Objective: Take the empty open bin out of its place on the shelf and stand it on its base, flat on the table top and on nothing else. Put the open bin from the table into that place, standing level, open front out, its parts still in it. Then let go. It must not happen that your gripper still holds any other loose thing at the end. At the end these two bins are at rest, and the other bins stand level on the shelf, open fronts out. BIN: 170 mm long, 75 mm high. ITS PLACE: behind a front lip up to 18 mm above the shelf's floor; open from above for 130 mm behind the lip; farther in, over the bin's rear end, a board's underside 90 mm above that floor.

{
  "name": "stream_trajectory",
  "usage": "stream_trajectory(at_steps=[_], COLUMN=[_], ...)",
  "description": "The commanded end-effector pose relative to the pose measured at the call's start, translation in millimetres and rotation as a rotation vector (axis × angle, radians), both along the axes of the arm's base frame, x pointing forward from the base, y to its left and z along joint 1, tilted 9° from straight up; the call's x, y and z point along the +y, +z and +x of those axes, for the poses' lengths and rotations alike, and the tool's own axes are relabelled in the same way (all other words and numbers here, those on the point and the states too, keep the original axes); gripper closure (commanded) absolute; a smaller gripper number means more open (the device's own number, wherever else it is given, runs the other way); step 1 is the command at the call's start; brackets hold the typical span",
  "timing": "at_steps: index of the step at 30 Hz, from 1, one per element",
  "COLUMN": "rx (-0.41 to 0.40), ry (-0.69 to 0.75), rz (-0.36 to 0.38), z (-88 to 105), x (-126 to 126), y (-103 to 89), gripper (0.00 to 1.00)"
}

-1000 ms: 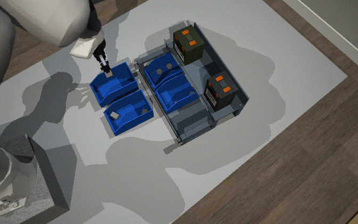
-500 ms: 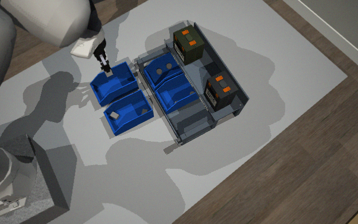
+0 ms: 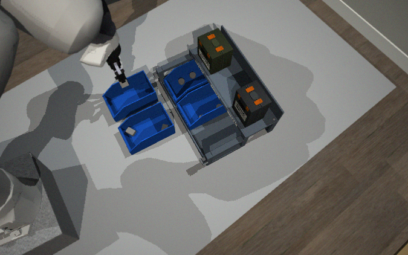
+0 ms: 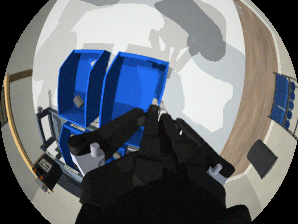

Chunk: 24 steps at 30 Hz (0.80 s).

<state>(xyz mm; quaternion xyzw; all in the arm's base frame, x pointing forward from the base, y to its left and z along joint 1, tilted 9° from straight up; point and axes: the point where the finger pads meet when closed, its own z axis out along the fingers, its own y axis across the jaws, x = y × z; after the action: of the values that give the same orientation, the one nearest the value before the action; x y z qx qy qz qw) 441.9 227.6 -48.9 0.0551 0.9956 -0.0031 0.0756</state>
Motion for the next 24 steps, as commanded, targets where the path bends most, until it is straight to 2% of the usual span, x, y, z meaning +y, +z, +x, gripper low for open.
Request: stream_trajectory(at_steps=[1, 24], rx=[-0.001, -0.001], ry=[-0.002, -0.002], rz=[0.001, 0.001], z=[0.2, 0.2], x=[0.5, -0.2], y=[-2.7, -6.7], gripper=[1.0, 1.0])
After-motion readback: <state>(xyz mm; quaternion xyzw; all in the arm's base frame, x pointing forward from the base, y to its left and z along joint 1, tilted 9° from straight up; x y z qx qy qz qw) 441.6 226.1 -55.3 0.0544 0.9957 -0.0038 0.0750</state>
